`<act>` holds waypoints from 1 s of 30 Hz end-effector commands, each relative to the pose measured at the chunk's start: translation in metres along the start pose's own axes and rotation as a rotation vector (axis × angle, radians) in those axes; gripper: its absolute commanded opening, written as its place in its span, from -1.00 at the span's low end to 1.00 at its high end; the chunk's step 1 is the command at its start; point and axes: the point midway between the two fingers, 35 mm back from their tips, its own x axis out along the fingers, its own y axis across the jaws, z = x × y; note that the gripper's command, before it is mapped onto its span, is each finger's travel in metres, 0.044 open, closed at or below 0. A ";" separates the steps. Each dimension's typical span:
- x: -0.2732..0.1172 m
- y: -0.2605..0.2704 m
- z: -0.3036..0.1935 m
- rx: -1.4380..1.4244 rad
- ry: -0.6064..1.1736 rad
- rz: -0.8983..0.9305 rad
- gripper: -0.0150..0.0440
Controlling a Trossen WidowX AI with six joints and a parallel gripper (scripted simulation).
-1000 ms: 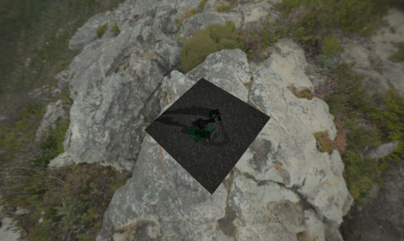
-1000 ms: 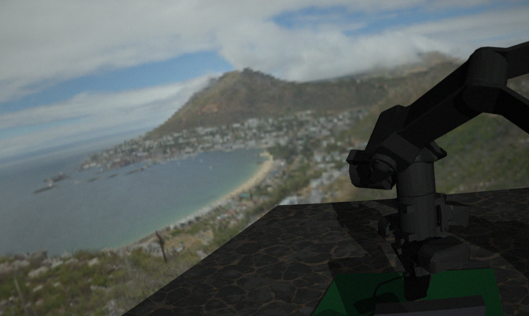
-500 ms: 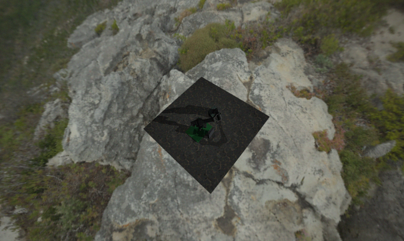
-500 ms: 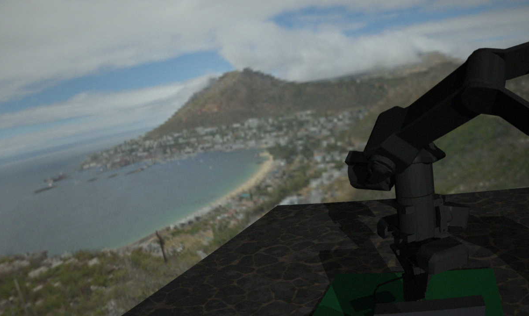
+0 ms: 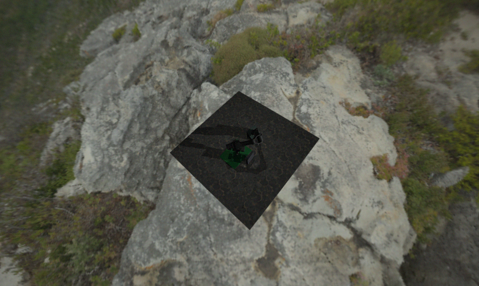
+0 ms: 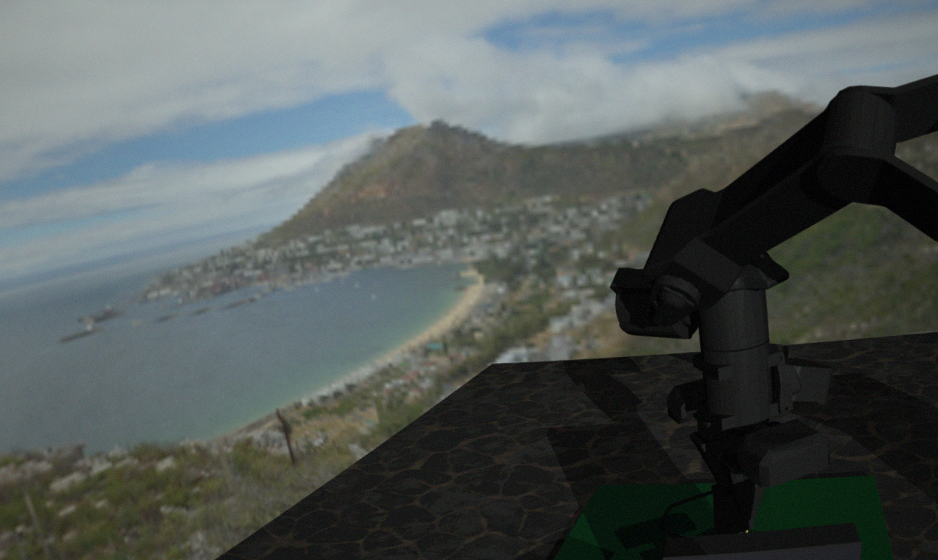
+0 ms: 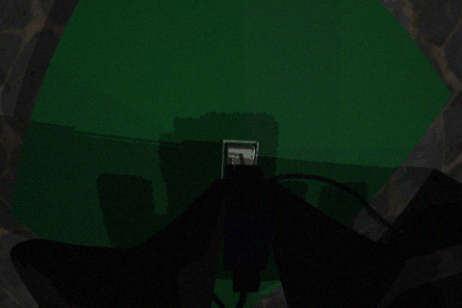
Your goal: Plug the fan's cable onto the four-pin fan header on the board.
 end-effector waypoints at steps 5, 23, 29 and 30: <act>-0.002 0.000 -0.001 0.000 0.007 0.001 -0.49; -0.001 -0.001 0.003 0.004 0.006 0.001 -0.49; -0.001 -0.002 0.004 0.004 0.006 0.001 -0.49; -0.001 -0.002 0.004 0.004 0.006 0.001 -0.49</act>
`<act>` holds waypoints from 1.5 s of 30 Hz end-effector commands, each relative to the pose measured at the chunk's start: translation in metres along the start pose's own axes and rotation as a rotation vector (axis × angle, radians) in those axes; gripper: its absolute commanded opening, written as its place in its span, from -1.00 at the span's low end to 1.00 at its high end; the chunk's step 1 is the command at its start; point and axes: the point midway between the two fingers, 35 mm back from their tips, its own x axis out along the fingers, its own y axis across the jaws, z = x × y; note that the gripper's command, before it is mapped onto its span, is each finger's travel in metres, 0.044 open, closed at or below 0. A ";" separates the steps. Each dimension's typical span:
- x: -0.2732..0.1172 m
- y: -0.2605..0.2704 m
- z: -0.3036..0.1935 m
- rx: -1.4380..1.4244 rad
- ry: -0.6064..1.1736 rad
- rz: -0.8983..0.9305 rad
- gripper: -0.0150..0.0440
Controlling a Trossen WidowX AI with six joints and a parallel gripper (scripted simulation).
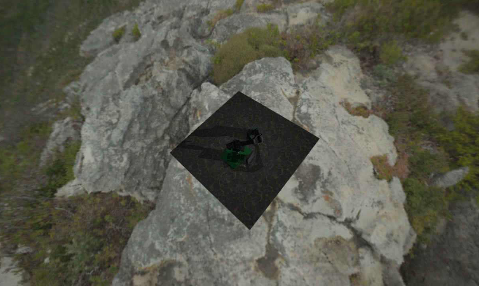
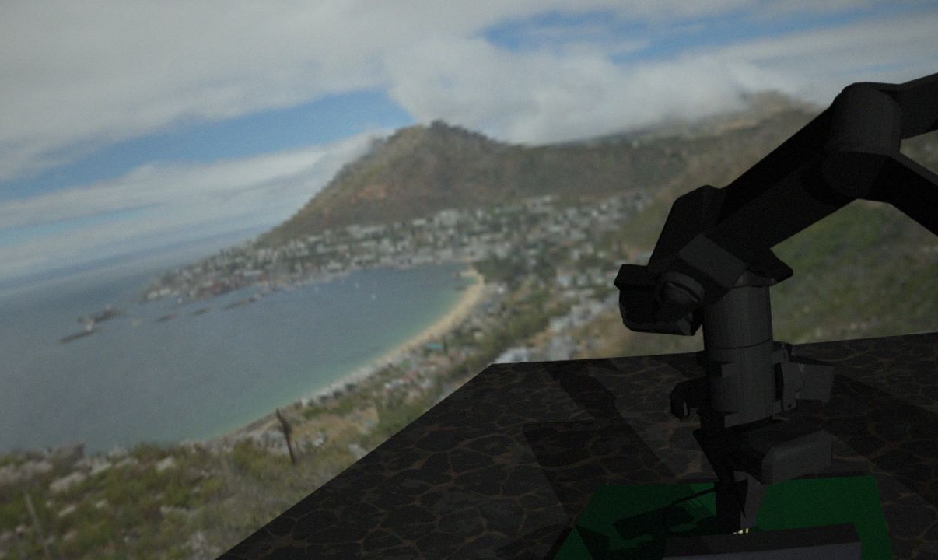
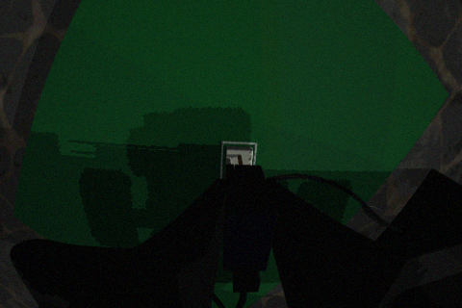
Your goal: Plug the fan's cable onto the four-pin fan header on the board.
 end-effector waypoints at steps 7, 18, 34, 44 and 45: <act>0.002 0.000 0.001 -0.005 0.002 -0.003 -0.49; 0.004 0.000 0.000 -0.007 0.002 -0.003 -0.49; 0.007 0.001 -0.002 -0.002 0.002 -0.003 -0.49; 0.009 0.001 -0.002 0.002 0.002 -0.003 -0.49; 0.010 0.001 -0.002 0.002 0.002 -0.003 -0.49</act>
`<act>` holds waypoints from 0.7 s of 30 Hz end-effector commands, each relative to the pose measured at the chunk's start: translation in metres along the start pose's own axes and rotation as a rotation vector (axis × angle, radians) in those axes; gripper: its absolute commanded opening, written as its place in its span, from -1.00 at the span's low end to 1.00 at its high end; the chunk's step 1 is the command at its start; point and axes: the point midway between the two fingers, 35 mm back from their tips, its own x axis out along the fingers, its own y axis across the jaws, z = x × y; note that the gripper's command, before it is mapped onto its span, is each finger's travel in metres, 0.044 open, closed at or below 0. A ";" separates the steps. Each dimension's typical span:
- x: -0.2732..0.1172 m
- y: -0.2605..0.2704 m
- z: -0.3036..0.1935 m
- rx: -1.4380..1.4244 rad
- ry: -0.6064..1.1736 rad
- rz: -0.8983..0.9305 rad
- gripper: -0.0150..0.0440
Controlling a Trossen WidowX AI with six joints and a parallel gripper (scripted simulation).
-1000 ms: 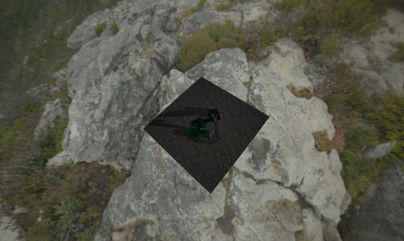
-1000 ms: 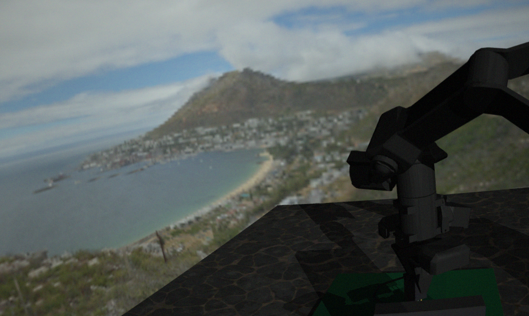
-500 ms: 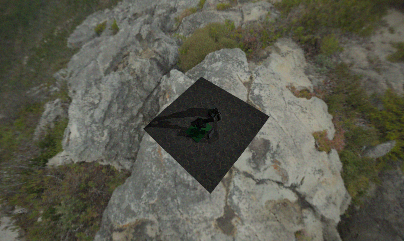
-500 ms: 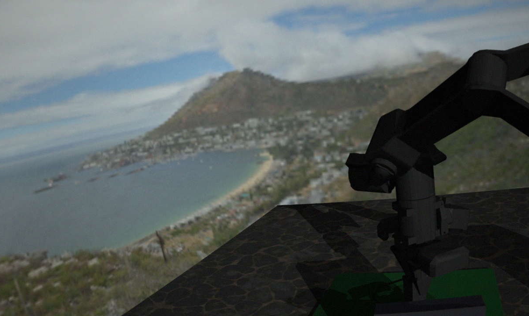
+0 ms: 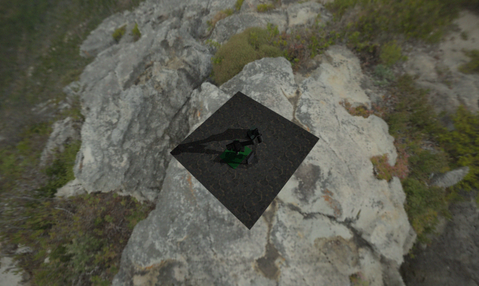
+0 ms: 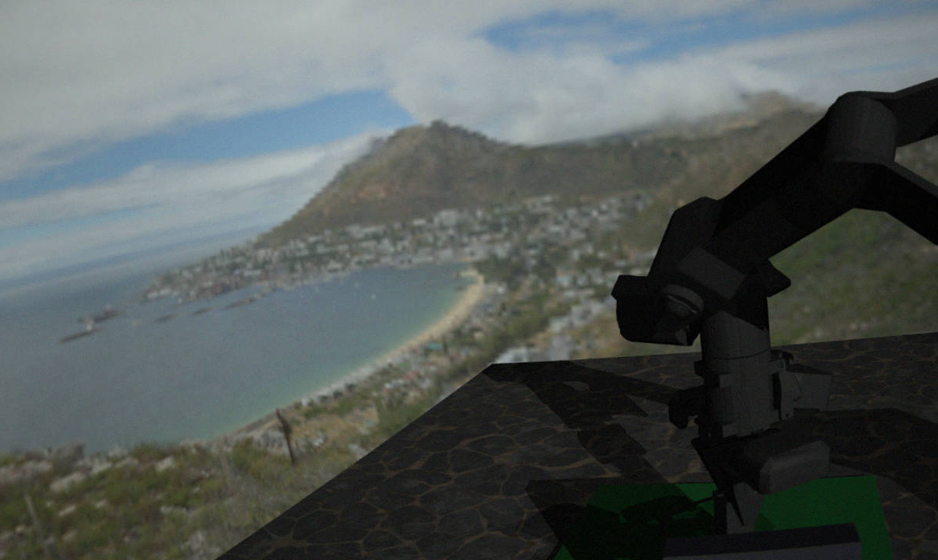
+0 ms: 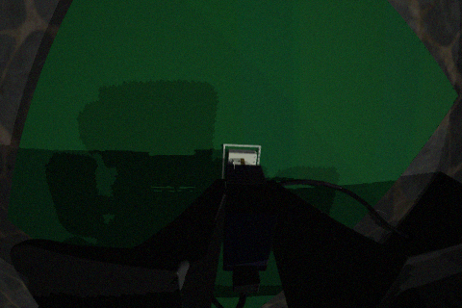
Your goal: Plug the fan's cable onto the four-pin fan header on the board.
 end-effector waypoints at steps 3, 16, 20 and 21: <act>0.004 0.000 -0.001 0.006 0.006 -0.002 -0.49; 0.012 -0.001 -0.001 0.006 0.006 -0.003 -0.49; 0.014 -0.001 -0.001 0.006 0.006 -0.003 -0.49; 0.015 -0.001 -0.001 0.006 0.006 -0.003 -0.49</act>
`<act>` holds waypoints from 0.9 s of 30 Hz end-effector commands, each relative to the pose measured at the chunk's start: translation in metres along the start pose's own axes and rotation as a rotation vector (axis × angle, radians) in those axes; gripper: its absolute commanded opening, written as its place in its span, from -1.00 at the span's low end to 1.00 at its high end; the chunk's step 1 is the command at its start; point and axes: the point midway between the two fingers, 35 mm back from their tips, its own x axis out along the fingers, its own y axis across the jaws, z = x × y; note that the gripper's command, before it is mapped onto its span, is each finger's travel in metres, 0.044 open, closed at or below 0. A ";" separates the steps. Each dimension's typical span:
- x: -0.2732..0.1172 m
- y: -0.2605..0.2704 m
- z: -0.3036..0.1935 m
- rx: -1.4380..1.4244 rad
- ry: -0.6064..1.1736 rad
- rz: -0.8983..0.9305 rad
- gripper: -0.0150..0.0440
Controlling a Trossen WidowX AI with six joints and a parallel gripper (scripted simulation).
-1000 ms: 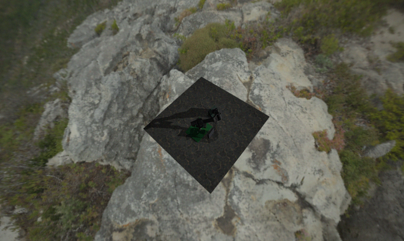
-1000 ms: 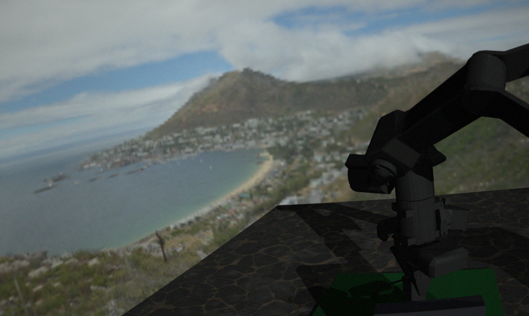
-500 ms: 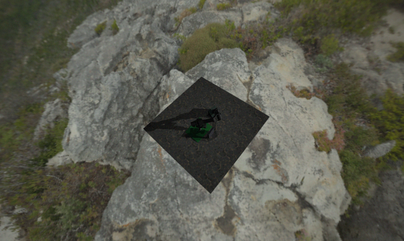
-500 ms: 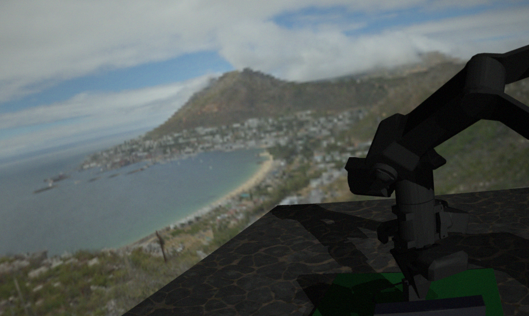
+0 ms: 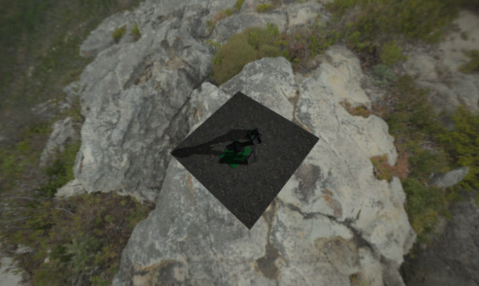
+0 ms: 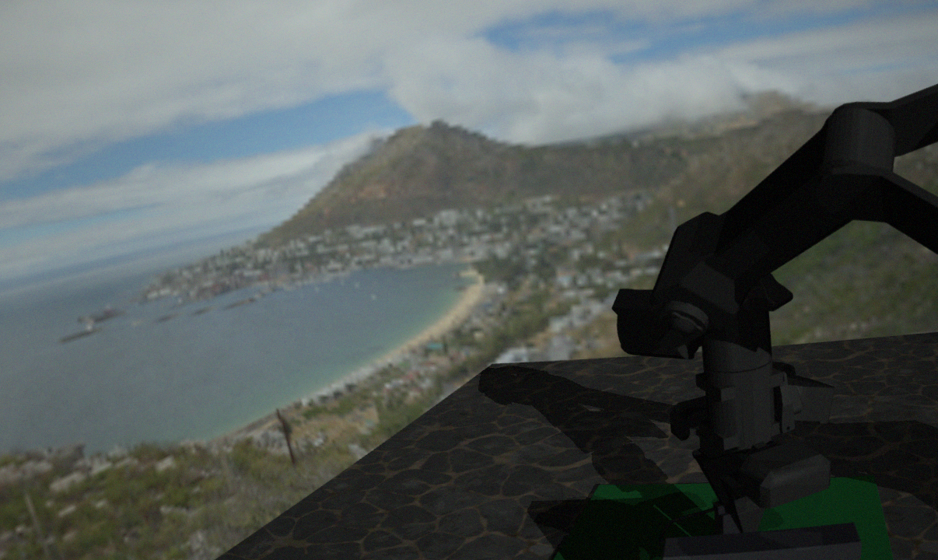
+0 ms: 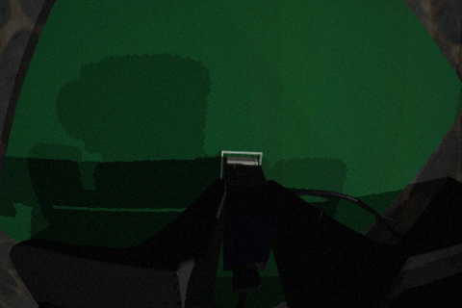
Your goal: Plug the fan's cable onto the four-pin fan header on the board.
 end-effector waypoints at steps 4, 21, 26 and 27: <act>0.006 0.000 -0.001 0.002 0.004 0.000 -0.49; -0.049 0.000 0.000 0.002 0.002 0.002 0.39; -0.052 0.000 0.001 0.003 0.002 0.002 0.39; -0.052 0.000 0.001 0.003 0.002 0.002 0.39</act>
